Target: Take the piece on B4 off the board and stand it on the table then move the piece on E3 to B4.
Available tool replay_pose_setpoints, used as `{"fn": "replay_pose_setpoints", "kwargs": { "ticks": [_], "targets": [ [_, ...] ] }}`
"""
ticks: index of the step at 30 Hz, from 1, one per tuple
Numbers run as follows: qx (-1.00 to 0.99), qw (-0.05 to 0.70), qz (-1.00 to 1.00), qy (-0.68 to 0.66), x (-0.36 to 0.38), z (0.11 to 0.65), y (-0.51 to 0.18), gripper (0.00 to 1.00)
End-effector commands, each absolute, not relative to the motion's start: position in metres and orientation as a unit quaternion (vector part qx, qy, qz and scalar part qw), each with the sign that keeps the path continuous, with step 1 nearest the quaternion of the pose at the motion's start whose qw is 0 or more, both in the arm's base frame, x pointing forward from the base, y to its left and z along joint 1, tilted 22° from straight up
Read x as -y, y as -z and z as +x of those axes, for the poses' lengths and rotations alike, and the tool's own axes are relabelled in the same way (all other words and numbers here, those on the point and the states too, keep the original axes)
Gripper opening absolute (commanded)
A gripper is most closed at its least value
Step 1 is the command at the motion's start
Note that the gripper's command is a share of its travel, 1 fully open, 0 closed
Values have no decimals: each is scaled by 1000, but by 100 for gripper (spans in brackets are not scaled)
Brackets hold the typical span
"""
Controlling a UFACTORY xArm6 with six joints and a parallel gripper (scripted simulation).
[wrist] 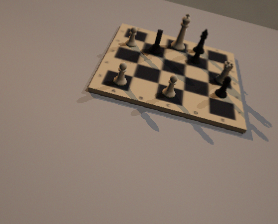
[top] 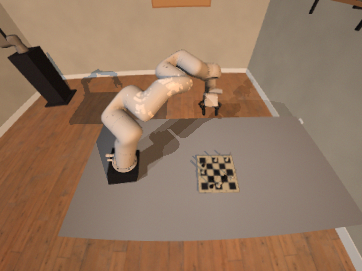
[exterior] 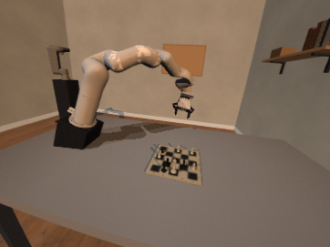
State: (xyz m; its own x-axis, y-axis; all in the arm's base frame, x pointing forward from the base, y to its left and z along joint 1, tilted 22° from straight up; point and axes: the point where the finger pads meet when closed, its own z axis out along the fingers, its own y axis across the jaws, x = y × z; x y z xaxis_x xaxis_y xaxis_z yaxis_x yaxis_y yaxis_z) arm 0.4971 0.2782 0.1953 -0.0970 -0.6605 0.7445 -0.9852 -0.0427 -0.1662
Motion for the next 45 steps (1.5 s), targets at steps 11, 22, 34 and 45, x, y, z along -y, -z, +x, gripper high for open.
{"fn": "replay_pose_setpoints", "kwargs": {
  "ticks": [11, 22, 34, 45],
  "targets": [
    [653, 229, 631, -351, -279, 497, -197, 100],
    [653, 229, 631, -351, -279, 491, -214, 100],
    [653, 229, 631, -351, -279, 468, -273, 100],
    [655, 227, 631, -350, -278, 468, -278, 100]
  ]
}}
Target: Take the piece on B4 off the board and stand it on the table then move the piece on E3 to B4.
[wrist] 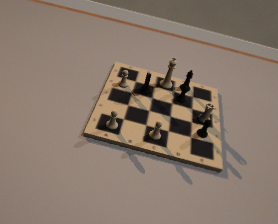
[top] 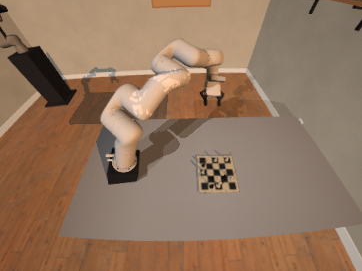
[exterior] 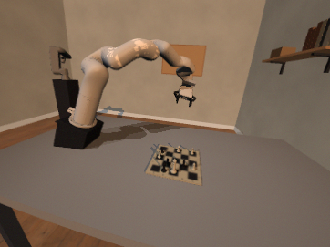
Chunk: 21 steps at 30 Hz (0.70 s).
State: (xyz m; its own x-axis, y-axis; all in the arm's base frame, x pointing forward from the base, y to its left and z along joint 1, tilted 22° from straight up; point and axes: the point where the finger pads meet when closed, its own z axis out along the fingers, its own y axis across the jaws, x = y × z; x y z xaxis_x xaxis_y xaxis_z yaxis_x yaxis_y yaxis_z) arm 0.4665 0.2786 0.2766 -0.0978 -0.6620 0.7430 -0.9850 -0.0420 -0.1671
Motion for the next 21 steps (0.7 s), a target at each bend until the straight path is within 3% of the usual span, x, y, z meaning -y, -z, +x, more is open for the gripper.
{"fn": "replay_pose_setpoints", "kwargs": {
  "ticks": [1, 21],
  "targets": [
    [658, 225, 630, -346, -276, 469, -277, 100],
    [834, 113, 512, -174, -142, 514, -238, 100]
  ]
}}
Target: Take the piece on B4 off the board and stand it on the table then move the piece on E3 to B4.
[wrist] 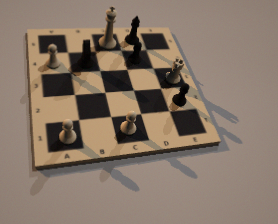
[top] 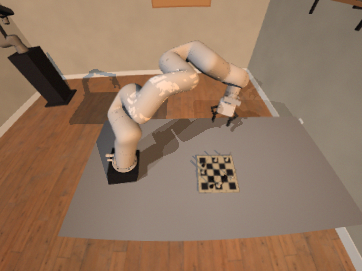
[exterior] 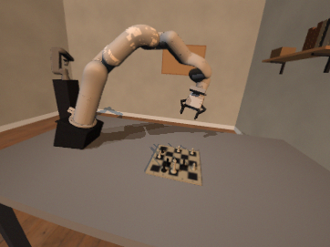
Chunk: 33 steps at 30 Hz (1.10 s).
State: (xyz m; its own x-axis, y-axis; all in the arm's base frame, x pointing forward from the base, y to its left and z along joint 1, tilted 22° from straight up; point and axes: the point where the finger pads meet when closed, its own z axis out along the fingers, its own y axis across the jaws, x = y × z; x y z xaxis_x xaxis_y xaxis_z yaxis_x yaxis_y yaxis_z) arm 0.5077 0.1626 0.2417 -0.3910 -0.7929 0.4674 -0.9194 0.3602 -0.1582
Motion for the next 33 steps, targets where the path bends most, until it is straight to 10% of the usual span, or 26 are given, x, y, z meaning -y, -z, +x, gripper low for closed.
{"fn": "replay_pose_setpoints", "kwargs": {
  "ticks": [1, 33],
  "targets": [
    [864, 87, 473, -145, -118, 517, -235, 100],
    [988, -152, 31, 4, 86, 489, -234, 100]
  ]
}}
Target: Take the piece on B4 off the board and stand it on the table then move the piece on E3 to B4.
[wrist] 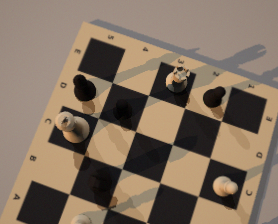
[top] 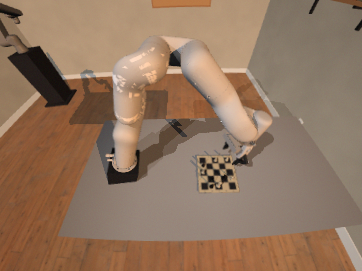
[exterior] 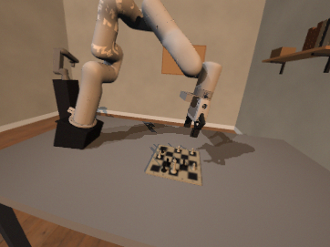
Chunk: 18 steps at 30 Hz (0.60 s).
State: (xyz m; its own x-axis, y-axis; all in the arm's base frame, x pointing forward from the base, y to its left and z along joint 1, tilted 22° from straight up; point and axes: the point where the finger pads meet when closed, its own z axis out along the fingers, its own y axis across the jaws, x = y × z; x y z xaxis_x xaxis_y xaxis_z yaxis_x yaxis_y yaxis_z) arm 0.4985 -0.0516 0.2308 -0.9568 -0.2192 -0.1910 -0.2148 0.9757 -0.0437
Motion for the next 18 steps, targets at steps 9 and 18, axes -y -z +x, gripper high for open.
{"fn": "replay_pose_setpoints", "kwargs": {
  "ticks": [9, 18],
  "targets": [
    [-981, 186, 45, -11, 120, 476, -236, 100],
    [-981, 186, 45, -11, 120, 476, -236, 100]
  ]
}}
